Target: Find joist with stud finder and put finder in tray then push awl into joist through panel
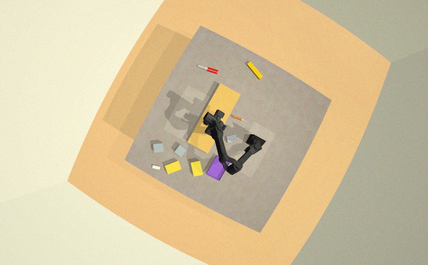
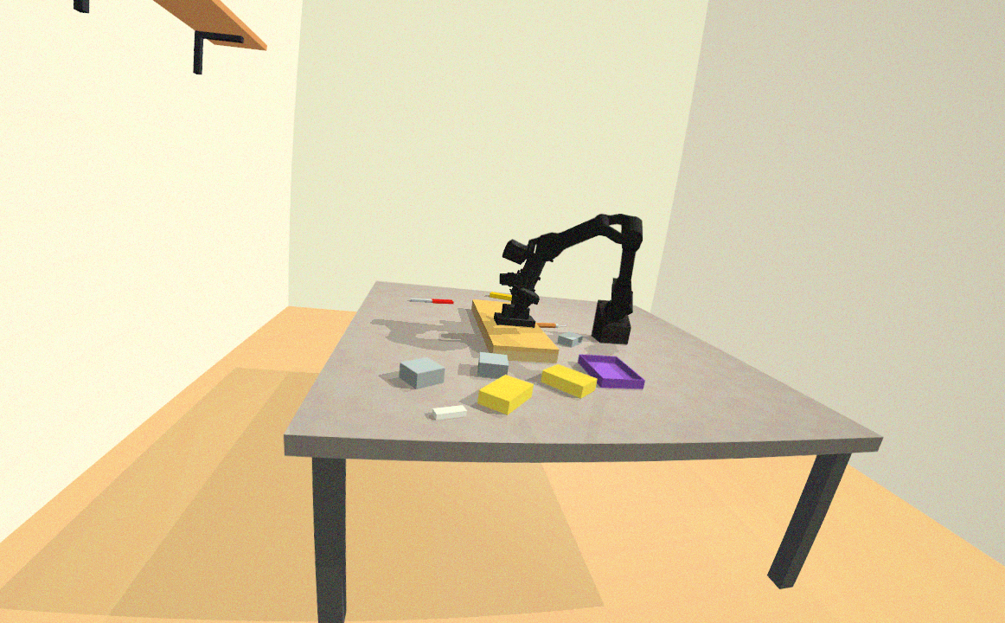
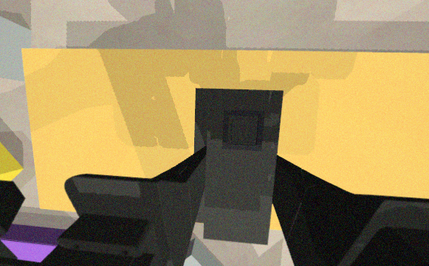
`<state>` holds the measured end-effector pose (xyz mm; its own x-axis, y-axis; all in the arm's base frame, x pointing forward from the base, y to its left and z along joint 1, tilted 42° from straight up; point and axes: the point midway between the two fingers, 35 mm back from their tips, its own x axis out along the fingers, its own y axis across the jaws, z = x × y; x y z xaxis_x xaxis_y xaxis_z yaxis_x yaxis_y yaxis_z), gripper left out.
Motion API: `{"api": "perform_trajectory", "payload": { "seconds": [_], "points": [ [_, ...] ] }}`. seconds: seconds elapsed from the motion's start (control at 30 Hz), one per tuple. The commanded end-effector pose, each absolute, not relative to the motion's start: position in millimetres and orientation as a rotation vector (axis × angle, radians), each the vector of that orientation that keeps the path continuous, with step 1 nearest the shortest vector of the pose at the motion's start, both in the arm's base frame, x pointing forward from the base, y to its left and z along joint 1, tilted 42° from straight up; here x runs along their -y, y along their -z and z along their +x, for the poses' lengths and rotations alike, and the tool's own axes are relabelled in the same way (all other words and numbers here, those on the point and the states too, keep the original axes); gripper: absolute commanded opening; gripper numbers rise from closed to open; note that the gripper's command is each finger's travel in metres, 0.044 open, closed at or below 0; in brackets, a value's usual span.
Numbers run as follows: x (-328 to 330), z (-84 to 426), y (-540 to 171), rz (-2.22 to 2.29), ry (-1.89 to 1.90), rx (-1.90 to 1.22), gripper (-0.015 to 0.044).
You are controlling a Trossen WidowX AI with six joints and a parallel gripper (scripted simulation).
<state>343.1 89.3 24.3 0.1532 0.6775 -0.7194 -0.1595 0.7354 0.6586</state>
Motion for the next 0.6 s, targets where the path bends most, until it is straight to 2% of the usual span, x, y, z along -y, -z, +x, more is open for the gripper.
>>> {"api": "perform_trajectory", "payload": {
  "seconds": [0.0,0.57],
  "points": [
    [-98.1,341.2,-30.7,0.493,-0.645,-1.285,0.0000],
    [-121.8,336.1,-52.4,0.495,-0.646,-1.285,0.0000]
  ]
}}
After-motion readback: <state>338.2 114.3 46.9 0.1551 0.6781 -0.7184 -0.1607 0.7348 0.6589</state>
